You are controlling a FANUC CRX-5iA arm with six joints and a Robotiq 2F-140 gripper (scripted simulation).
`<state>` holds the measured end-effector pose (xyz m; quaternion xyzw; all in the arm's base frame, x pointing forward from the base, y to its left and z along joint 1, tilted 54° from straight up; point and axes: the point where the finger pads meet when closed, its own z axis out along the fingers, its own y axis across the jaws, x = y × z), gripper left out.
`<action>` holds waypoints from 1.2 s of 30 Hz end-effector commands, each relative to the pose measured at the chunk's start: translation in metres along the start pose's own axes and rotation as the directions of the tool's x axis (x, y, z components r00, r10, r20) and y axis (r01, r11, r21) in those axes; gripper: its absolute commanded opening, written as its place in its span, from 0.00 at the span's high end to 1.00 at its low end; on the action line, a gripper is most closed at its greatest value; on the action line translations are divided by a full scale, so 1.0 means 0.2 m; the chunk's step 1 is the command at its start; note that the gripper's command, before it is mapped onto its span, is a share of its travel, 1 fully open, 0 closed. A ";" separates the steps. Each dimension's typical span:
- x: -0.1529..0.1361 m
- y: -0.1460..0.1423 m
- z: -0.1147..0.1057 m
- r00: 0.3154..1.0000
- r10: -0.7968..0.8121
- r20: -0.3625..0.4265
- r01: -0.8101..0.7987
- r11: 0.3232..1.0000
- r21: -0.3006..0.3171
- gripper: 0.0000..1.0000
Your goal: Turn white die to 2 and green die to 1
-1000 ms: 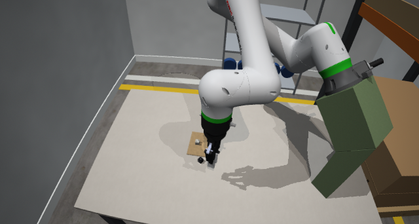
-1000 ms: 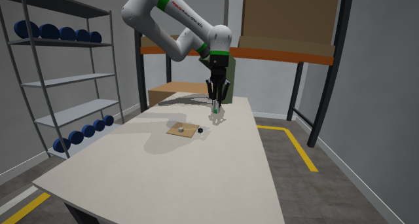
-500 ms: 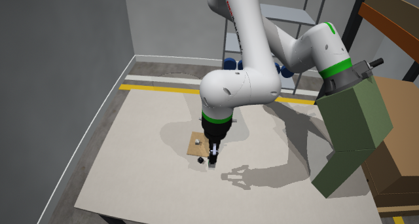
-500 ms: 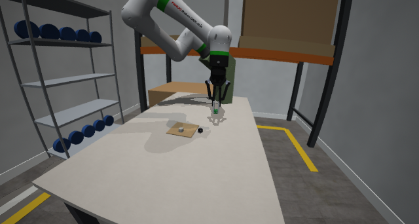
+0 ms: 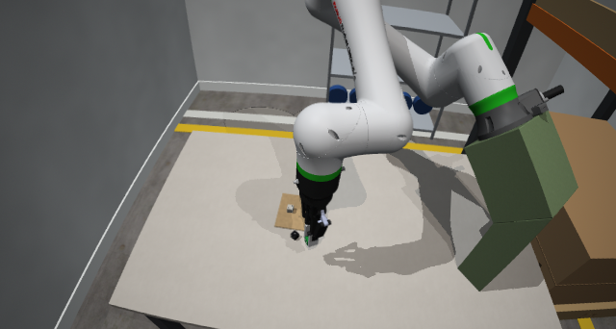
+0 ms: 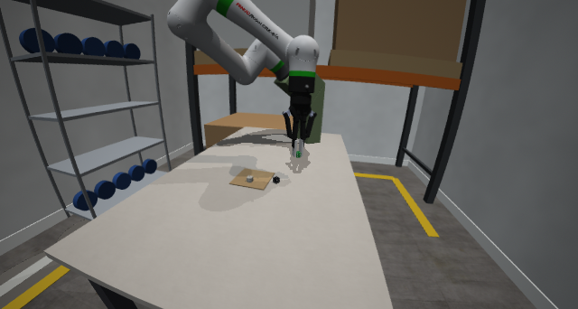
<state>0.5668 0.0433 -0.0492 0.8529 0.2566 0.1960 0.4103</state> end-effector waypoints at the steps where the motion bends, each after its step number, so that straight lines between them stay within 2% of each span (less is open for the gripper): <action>1: 0.00 0.00 0.00 0.985 -0.172 0.012 0.172 0.985 0.009 0.91; 7: 0.01 0.01 0.01 0.943 -0.333 0.010 0.333 0.943 0.011 0.91; 12: 0.01 0.01 0.01 0.878 -0.479 0.008 0.479 0.878 0.012 0.91; 14: 0.01 0.01 0.01 0.878 -0.479 0.008 0.479 0.878 0.012 0.91; 16: 0.01 0.01 0.01 0.820 -0.573 0.007 0.573 0.820 0.013 0.91; 22: 0.01 0.02 0.01 0.726 -0.688 0.005 0.688 0.726 0.014 0.91; 28: 0.01 0.02 0.02 0.573 -0.819 0.002 0.819 0.573 0.015 0.91; 31: 0.01 0.02 0.02 0.572 -0.820 0.002 0.820 0.572 0.015 0.91; 32: 0.01 0.02 0.02 0.489 -0.872 0.000 0.872 0.489 0.015 0.91; 35: 0.01 0.03 0.02 0.412 -0.911 -0.001 0.911 0.412 0.015 0.91; 36: 0.01 0.03 0.02 0.405 -0.914 -0.001 0.914 0.405 0.015 0.91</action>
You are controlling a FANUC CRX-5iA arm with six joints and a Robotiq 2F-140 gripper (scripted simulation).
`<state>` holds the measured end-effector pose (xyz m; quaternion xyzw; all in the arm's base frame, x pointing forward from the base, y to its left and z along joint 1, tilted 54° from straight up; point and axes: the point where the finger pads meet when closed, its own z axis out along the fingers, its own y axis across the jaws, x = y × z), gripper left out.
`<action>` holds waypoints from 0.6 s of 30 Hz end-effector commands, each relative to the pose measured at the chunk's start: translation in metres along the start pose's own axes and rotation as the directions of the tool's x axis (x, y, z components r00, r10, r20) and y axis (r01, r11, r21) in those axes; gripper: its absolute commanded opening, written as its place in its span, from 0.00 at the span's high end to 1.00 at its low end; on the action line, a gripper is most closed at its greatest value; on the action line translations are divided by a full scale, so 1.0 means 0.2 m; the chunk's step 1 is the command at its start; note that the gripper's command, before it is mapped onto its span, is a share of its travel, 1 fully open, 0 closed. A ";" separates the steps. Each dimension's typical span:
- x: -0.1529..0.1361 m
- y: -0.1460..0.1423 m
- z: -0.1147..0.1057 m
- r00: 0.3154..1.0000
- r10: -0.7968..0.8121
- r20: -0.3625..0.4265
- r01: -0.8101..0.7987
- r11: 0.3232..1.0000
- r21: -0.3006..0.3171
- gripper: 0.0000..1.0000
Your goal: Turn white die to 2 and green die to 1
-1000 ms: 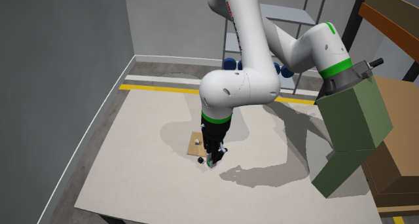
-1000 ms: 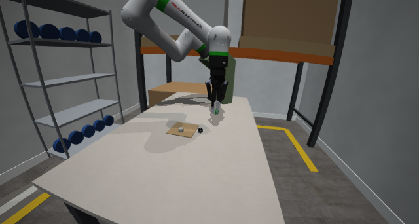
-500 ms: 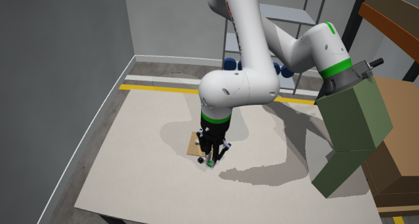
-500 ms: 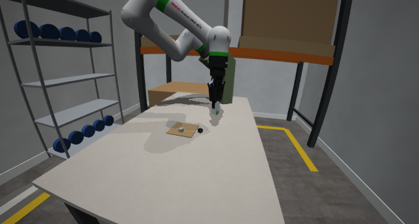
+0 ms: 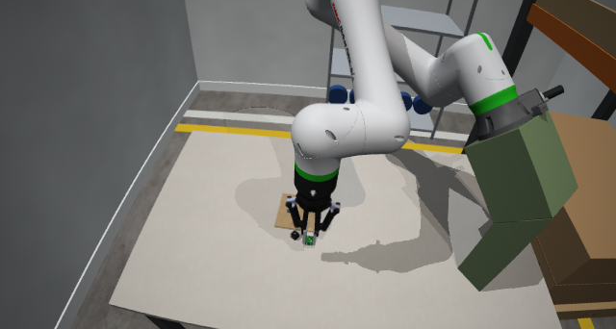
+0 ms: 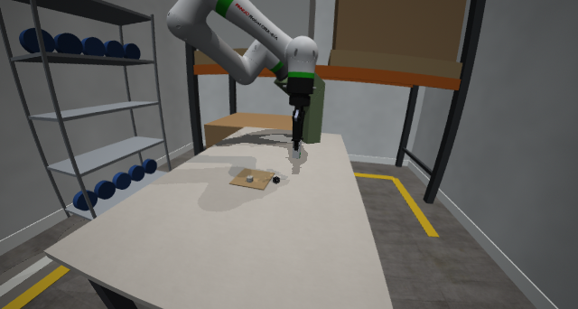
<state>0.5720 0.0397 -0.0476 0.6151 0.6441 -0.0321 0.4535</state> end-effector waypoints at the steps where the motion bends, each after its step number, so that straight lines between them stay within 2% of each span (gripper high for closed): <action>1: 0.00 0.00 0.00 0.985 -0.173 -0.002 0.173 0.985 0.014 0.91; 6: 0.00 0.01 0.00 0.956 -0.293 -0.004 0.293 0.956 0.014 0.91; 10: 0.00 0.01 0.01 0.905 -0.425 -0.006 0.425 0.905 0.013 0.91; 13: 0.00 0.01 0.01 0.900 -0.437 -0.006 0.437 0.899 0.013 0.91; 15: -0.01 0.01 0.01 0.840 -0.543 -0.007 0.543 0.839 0.012 0.91; 18: -0.01 0.01 0.01 0.803 -0.596 -0.008 0.596 0.803 0.012 0.91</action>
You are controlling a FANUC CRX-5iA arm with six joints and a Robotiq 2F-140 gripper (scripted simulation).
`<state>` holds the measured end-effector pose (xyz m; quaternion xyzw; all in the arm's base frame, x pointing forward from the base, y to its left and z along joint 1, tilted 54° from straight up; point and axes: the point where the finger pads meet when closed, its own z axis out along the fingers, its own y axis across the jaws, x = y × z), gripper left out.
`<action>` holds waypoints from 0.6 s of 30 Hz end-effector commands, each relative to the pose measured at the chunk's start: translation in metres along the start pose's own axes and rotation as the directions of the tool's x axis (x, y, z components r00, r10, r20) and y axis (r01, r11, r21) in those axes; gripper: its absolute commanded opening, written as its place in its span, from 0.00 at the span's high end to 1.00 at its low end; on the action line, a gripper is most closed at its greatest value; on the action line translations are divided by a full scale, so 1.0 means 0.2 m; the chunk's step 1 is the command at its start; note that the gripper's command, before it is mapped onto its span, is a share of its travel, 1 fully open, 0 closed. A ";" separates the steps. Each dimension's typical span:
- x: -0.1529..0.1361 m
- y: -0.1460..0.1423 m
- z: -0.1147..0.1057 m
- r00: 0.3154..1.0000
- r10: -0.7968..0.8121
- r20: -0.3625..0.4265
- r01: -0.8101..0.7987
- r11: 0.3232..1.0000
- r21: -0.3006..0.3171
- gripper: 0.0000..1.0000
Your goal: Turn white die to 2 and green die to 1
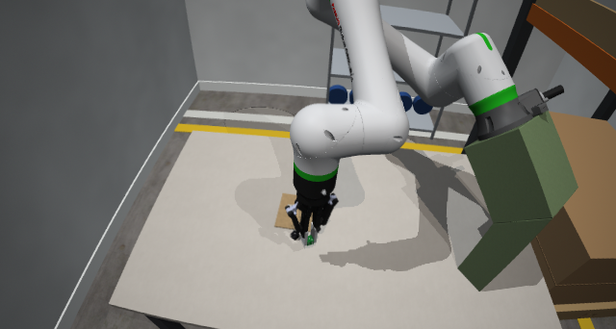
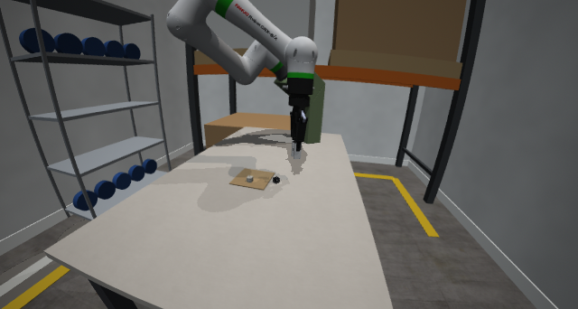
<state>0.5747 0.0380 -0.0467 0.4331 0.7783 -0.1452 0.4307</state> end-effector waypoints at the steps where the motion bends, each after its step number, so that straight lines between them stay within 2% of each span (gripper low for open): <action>1: 0.00 0.00 0.00 0.985 -0.173 -0.008 0.173 0.985 0.012 0.91; 8: -0.01 0.00 0.01 0.943 -0.332 -0.010 0.332 0.943 0.010 0.91; 15: -0.01 0.00 0.01 0.938 -0.345 -0.010 0.345 0.938 0.010 0.91; 18: -0.01 0.00 0.01 0.938 -0.346 0.026 0.346 0.938 0.014 0.91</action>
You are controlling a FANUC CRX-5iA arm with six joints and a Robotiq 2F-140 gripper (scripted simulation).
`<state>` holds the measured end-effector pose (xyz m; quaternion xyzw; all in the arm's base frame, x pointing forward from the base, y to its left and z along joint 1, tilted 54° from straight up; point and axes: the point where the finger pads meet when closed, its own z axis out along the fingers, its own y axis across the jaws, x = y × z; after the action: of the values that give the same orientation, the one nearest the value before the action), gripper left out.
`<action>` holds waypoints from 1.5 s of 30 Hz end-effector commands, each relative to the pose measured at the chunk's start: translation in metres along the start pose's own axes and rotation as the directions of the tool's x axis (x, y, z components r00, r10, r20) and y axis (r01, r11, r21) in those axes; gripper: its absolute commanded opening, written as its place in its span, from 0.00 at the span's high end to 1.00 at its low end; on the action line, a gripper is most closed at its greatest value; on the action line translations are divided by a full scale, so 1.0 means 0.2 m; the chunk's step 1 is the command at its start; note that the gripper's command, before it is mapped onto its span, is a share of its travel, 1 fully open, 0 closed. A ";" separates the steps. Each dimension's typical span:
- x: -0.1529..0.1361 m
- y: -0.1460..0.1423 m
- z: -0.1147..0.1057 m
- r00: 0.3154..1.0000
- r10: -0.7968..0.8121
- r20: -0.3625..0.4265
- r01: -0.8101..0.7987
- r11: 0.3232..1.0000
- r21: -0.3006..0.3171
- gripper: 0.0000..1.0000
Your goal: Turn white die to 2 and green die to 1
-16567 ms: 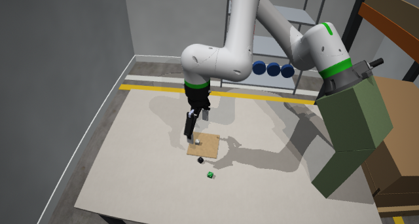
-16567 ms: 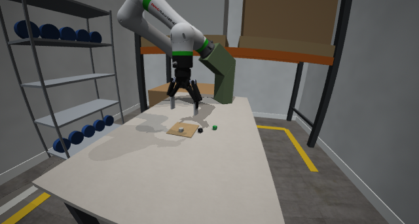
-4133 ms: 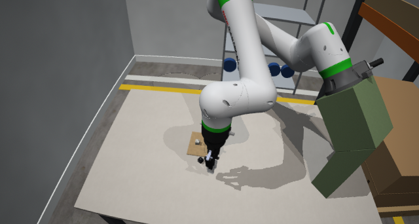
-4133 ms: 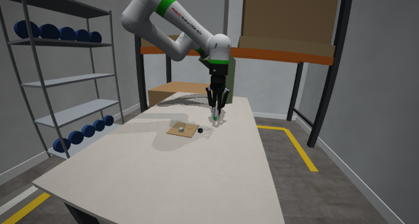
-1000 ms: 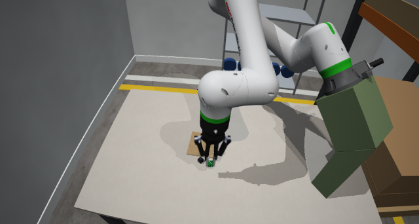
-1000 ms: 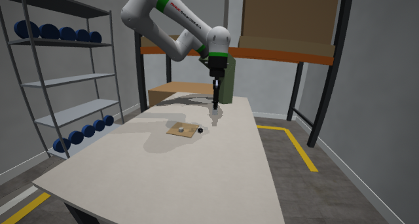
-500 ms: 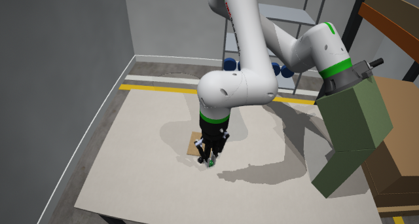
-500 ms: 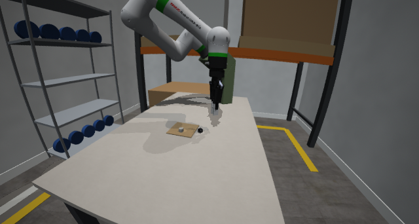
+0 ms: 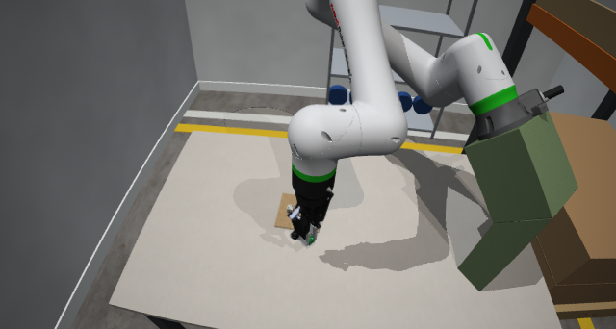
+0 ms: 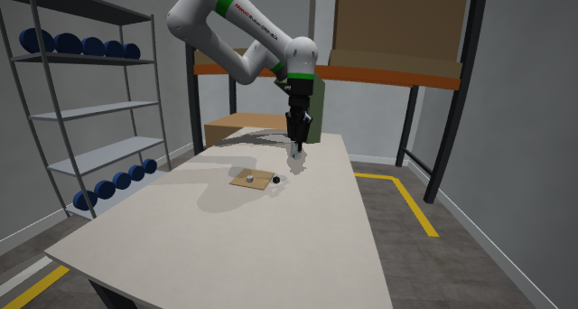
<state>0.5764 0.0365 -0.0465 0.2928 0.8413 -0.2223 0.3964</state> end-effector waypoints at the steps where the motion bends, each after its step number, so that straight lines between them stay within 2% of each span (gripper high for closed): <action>1: 0.01 0.00 0.01 0.998 -0.002 0.059 0.002 1.000 0.005 0.91; 4: 0.02 0.00 0.01 0.978 -0.002 0.206 0.001 1.000 0.004 0.91; 8: 0.03 0.00 0.01 0.957 -0.001 0.289 0.002 1.000 -0.001 0.91; 10: 0.03 0.00 0.01 0.957 -0.001 0.289 0.002 1.000 -0.001 0.91; 11: 0.04 0.01 0.01 0.932 0.001 0.363 0.003 1.000 -0.011 0.91; 12: 0.04 0.01 0.01 0.919 0.001 0.395 0.004 1.000 -0.011 0.91; 20: 0.07 0.01 0.02 0.827 -0.001 0.562 0.006 1.000 -0.008 0.91; 25: 0.09 0.00 0.02 0.739 -0.001 0.674 0.007 1.000 -0.006 0.91; 28: 0.09 0.00 0.03 0.738 -0.001 0.675 0.007 1.000 -0.006 0.91; 30: 0.10 0.00 0.03 0.655 -0.001 0.756 0.004 1.000 -0.003 0.91; 39: 0.12 0.00 0.05 0.490 -0.001 0.871 0.001 1.000 0.000 0.91; 45: 0.13 0.00 0.05 0.477 -0.001 0.879 0.002 1.000 0.000 0.91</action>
<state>0.5673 0.0399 -0.0722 0.1398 0.5297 -0.3393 0.7647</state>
